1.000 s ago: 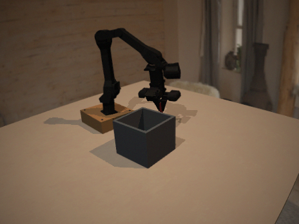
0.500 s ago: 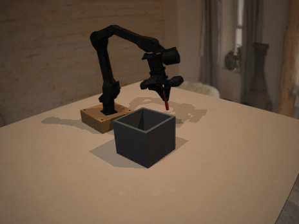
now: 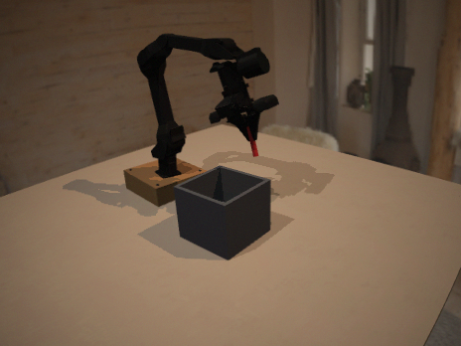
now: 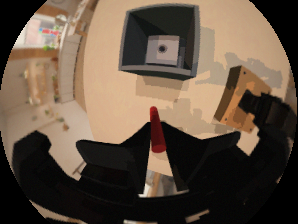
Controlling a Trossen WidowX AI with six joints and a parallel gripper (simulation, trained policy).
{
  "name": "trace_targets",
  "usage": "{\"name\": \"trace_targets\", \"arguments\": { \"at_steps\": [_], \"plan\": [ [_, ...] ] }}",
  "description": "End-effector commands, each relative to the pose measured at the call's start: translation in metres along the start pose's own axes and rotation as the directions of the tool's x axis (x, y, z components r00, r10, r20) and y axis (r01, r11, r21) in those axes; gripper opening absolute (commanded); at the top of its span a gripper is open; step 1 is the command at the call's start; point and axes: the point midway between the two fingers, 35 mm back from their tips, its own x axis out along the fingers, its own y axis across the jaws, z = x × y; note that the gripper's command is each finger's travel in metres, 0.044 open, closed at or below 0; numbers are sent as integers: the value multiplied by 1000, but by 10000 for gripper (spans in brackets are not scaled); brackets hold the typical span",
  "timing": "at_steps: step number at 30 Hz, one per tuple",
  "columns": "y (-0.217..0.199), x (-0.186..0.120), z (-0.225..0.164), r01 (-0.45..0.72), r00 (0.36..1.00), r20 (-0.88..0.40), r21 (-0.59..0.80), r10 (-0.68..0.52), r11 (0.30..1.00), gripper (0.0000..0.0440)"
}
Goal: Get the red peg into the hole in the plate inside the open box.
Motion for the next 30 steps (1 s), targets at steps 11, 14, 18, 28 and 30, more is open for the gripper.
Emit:
{"name": "trace_targets", "arguments": {
  "at_steps": [11, 14, 18, 28, 30],
  "plan": [
    [3, -13, 55, 37, 994, 98, 61, -43, 997, 0],
    [3, -13, 65, 54, 992, 107, 76, -62, 996, 0],
    [2, -11, 78, 76, 990, 114, 95, -86, 993, 0],
    [0, -1, 105, 127, 984, 108, 129, -141, 984, 0],
    [0, 1, 110, 136, 983, 105, 133, -151, 982, 0]
  ]
}}
